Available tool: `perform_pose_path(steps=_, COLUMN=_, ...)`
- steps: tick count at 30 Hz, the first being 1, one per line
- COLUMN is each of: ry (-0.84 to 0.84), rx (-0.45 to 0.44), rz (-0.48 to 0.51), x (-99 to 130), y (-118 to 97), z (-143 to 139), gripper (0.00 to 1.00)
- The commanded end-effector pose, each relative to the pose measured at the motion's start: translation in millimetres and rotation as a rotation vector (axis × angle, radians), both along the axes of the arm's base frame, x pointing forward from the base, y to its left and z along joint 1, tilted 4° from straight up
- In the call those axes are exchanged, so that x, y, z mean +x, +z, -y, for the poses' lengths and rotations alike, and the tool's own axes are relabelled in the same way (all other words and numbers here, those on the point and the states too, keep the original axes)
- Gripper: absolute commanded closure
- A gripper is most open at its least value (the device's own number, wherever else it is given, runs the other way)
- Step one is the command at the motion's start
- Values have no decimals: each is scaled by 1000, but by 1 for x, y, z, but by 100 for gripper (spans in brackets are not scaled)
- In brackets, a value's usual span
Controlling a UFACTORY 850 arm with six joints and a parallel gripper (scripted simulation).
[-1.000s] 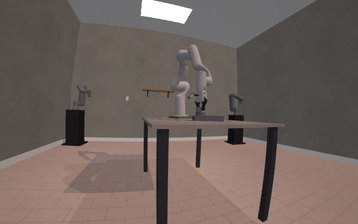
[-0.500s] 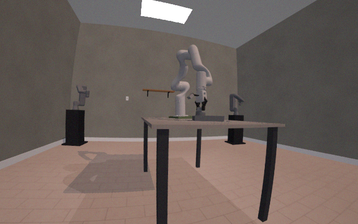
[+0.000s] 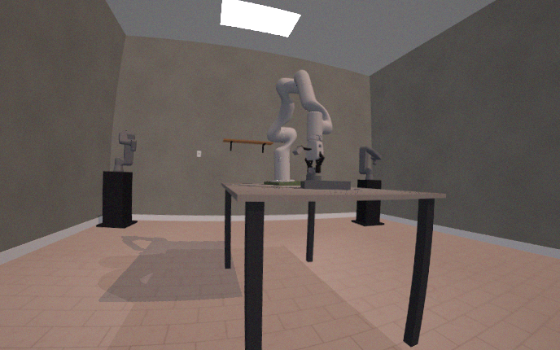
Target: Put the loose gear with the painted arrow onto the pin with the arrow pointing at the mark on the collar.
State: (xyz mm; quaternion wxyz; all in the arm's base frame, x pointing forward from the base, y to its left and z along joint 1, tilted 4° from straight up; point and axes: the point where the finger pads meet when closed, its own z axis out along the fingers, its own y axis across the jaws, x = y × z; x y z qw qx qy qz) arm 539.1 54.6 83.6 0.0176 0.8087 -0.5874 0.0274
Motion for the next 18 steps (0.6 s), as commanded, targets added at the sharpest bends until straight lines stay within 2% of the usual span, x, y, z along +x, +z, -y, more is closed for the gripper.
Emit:
perform_pose_path(steps=1, ry=0, rx=0, rz=2, x=1, y=1, z=0, gripper=100)
perform_pose_path(steps=7, ry=0, rx=0, rz=2, x=1, y=1, z=0, gripper=100)
perform_pose_path(steps=8, ry=0, rx=0, rz=2, x=1, y=1, z=0, gripper=0)
perform_pose_path(steps=18, ry=0, rx=0, rz=2, x=1, y=1, z=0, gripper=0)
